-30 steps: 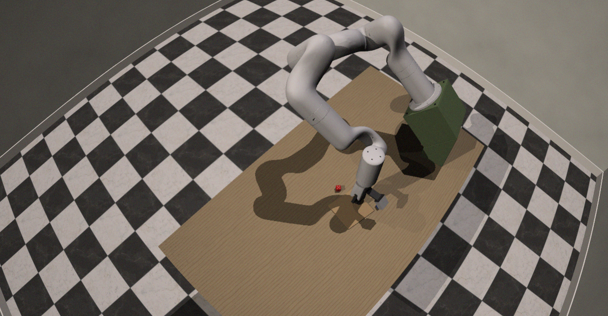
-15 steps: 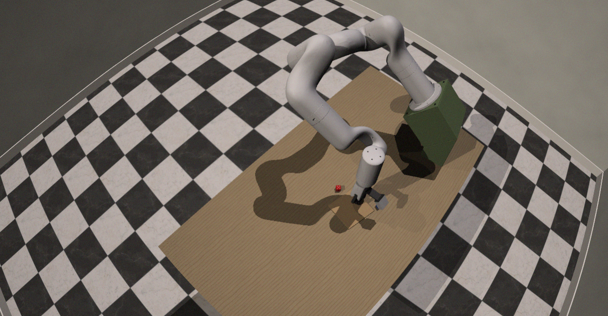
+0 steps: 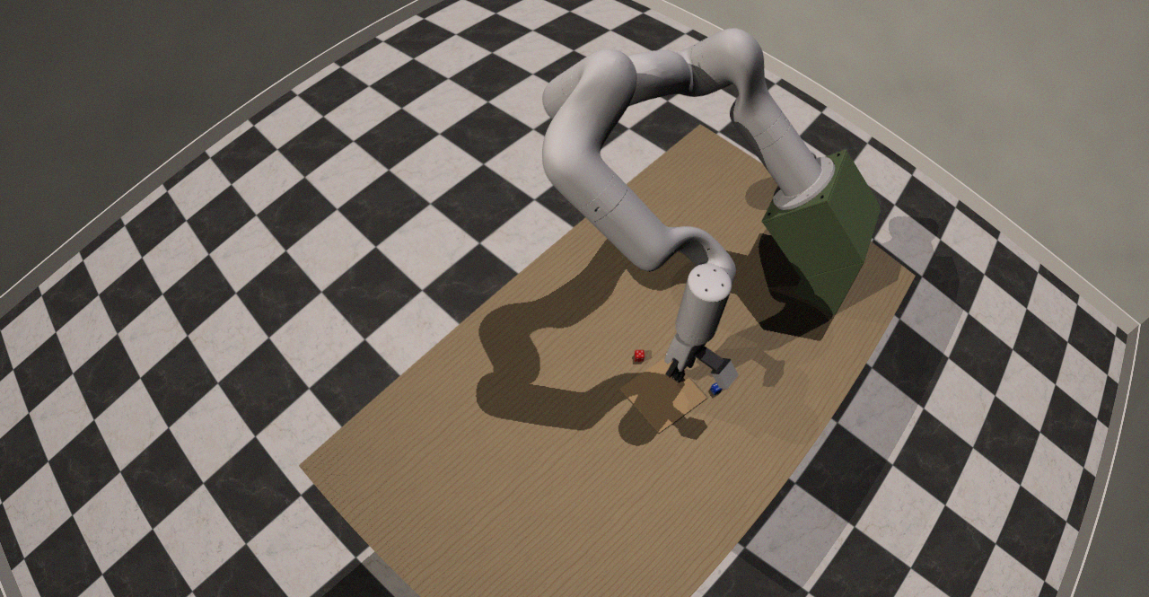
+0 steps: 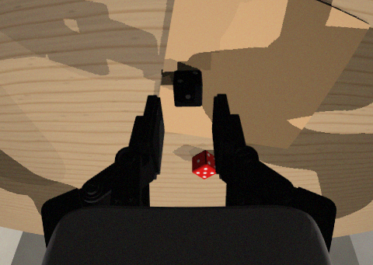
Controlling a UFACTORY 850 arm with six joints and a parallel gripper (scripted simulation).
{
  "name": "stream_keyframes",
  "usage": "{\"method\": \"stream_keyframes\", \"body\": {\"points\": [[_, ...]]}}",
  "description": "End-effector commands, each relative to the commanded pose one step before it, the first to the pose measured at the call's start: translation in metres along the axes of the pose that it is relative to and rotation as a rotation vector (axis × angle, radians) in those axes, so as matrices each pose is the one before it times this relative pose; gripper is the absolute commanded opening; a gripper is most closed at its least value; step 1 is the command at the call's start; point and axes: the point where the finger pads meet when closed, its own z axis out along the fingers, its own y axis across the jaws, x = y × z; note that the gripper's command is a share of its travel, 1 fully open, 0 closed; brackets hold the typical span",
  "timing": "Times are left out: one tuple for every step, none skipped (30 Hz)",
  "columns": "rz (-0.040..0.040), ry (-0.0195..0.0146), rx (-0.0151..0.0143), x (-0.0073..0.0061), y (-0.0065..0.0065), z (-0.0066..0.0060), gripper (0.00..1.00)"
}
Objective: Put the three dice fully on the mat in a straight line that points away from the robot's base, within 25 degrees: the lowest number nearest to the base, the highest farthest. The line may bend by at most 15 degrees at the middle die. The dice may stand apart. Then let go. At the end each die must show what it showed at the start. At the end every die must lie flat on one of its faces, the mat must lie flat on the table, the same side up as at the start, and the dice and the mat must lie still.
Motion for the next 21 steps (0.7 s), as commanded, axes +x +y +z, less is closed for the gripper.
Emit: {"method": "stream_keyframes", "body": {"points": [[0.00018, 0.00006, -0.0006, -0.00011, 0.00053, -0.02394, 0.36], [0.0, 0.0, 0.0, 0.0, 0.0, -0.00514, 0.36], [0.0, 0.0, 0.0, 0.0, 0.0, -0.00481, 0.36], [0.0, 0.0, 0.0, 0.0, 0.0, -0.00442, 0.36], [0.0, 0.0, 0.0, 0.0, 0.0, -0.00397, 0.36], [0.0, 0.00001, 0.0, 0.0, 0.0, -0.00348, 0.36], [0.0, -0.00001, 0.0, 0.0, 0.00001, -0.00294, 0.36], [0.0, 0.00001, 0.0, 0.0, -0.00001, -0.00241, 0.36], [0.0, 0.0, 0.0, 0.0, 0.0, 0.0, 0.36], [0.0, 0.0, 0.0, 0.0, 0.0, 0.0, 0.36], [0.0, -0.00001, 0.0, 0.0, 0.00001, -0.00186, 0.36], [0.0, 0.0, 0.0, 0.0, 0.0, -0.00135, 0.36], [0.0, 0.0, 0.0, 0.0, 0.0, -0.00088, 0.36], [0.0, 0.0, 0.0, 0.0, 0.0, -0.00049, 0.36], [0.0, 0.0, 0.0, 0.0, 0.0, -0.00019, 0.36], [0.0, 0.0, 0.0, 0.0, 0.0, -0.00003, 0.36], [0.0, 0.0, 0.0, 0.0, 0.0, 0.0, 1.0], [0.0, 0.0, 0.0, 0.0, 0.0, 0.0, 1.0], [0.0, 0.0, 0.0, 0.0, 0.0, 0.0, 1.0], [0.0, 0.0, 0.0, 0.0, 0.0, 0.0, 1.0], [0.0, 0.0, 0.0, 0.0, 0.0, 0.0, 1.0]]}}
